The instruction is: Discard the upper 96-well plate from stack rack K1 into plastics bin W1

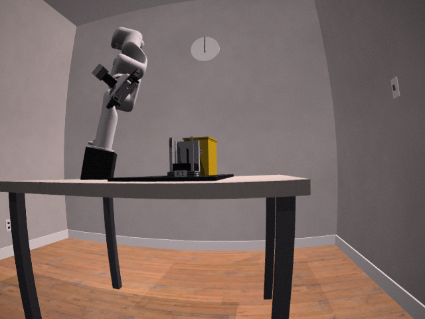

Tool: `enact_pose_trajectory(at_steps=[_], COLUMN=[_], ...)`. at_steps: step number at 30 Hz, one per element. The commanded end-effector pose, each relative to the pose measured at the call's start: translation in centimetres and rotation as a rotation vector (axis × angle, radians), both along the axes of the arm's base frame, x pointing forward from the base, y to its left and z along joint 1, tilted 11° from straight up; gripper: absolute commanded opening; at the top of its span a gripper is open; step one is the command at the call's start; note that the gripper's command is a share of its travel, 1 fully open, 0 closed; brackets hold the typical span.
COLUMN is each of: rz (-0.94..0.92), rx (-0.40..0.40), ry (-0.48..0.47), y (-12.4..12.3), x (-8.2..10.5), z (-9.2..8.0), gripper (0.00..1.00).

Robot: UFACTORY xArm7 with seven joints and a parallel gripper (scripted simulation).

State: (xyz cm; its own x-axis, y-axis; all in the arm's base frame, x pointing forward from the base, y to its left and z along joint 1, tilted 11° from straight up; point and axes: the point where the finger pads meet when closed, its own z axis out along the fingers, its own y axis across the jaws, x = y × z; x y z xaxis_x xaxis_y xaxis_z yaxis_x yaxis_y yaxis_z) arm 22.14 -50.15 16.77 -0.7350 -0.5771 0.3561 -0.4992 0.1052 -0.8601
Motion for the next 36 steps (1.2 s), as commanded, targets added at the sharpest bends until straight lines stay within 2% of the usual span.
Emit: enact_pose_trajectory(at_steps=[1,17,32,34,36], rz=[-0.001,-0.001,0.224,0.224,0.281], rx=[-0.004,-0.004,0.044,0.044,0.067], ry=[-0.002,-0.002,-0.11,-0.11,-0.13], y=[-0.1,-0.1,1.9,1.9,2.3], x=[0.0,0.0,6.0,6.0,6.9], z=[0.2,0.2,2.5,2.5,2.7], gripper=[1.0,1.0,1.0,1.0,1.0])
